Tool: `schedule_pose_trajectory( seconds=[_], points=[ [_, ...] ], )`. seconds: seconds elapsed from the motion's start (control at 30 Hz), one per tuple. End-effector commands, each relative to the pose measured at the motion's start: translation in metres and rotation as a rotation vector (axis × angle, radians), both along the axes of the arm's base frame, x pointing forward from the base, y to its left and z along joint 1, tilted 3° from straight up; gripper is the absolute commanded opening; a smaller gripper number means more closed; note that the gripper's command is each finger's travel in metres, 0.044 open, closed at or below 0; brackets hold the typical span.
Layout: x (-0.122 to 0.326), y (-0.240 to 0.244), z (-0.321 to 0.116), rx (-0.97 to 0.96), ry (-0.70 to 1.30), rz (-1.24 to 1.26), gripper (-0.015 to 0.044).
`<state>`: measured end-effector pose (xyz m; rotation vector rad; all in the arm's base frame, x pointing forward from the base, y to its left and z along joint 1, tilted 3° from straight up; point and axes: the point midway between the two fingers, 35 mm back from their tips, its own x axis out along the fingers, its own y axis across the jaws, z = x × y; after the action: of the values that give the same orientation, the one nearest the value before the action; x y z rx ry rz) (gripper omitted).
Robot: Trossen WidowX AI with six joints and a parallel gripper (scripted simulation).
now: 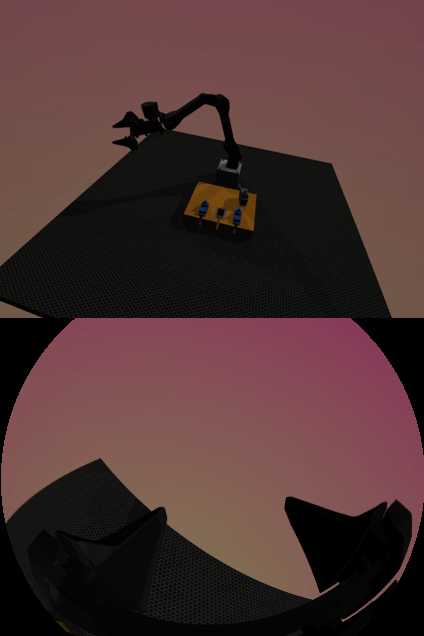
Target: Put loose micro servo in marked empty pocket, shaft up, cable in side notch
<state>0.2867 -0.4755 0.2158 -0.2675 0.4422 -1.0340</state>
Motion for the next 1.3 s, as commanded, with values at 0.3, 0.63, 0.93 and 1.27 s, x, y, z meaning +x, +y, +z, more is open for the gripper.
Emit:
schedule_pose_trajectory(
  seconds=[0.3, 0.63, 0.93, 1.27],
  points=[
    [0.045, 0.05, -0.016, -0.002, 0.209, 0.183, 0.044],
    [0.081, 0.105, -0.035, -0.032, 0.427, 0.381, 0.044],
    [0.105, 0.159, -0.05, -0.08, 0.613, 0.574, 0.044],
    [0.122, 0.22, -0.067, -0.164, 0.817, 0.799, 0.044]
  ],
)
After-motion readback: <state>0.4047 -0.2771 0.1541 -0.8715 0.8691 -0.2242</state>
